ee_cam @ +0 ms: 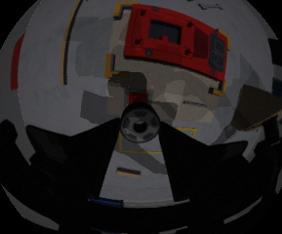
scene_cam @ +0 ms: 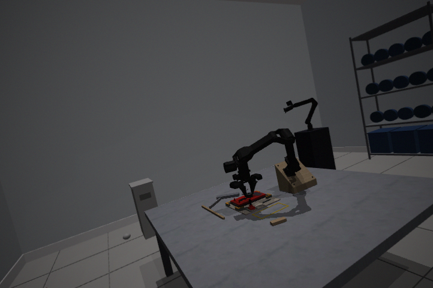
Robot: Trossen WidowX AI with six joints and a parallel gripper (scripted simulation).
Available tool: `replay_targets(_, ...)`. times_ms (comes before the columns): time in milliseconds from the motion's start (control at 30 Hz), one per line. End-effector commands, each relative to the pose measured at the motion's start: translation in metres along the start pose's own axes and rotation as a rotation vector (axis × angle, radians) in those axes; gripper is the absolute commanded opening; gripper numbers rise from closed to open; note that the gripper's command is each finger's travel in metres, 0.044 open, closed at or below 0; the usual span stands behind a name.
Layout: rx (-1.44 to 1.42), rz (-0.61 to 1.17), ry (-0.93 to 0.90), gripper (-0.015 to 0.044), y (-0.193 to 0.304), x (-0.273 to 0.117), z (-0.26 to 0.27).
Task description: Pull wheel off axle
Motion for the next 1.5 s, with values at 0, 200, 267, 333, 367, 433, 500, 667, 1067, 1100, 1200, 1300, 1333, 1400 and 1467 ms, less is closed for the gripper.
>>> replay_targets(0, -0.002, -0.003, -0.003, 0.0000, 0.000, -0.003, 0.000)
replay_targets(200, -0.002, -0.003, -0.003, 0.0000, 0.000, -0.005, 0.000)
replay_targets(267, -0.001, -0.003, -0.004, 0.0000, 0.000, -0.005, 0.000)
replay_targets(333, -0.001, -0.003, -0.004, 0.0000, 0.000, -0.006, 0.000)
replay_targets(367, -0.001, -0.003, -0.004, 0.0000, 0.000, -0.006, 0.000)
replay_targets(433, -0.001, -0.003, -0.004, 0.0000, 0.000, -0.007, 0.000)
replay_targets(500, -0.001, -0.003, -0.004, 0.0000, 0.000, -0.009, 0.000)
replay_targets(667, -0.001, -0.003, -0.005, 0.0000, 0.001, -0.025, -0.002)
replay_targets(1067, 0.003, -0.002, 0.003, 0.0000, 0.039, -0.022, -0.028)
replay_targets(1100, 0.003, -0.002, 0.002, 0.0000, 0.043, -0.022, -0.031)
replay_targets(1200, 0.003, -0.002, 0.001, 0.0000, 0.054, -0.023, -0.040)
replay_targets(1300, 0.002, -0.002, 0.000, 0.0000, 0.065, -0.024, -0.050)
replay_targets(1333, 0.002, -0.002, -0.001, 0.0000, 0.068, -0.025, -0.053)
replay_targets(1400, 0.002, -0.001, -0.002, 0.0000, 0.075, -0.025, -0.060)
replay_targets(1467, 0.001, 0.000, -0.002, 0.0000, 0.080, -0.025, -0.066)
Point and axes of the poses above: the point midway between the two fingers, 35 mm back from their tips, its own x axis out along the fingers, its own z axis across the jaws, y = z × x, the point moved 7 cm from there along -x, back along the fingers, and after that the axes turned 8 degrees about x, right-handed, at the moved point
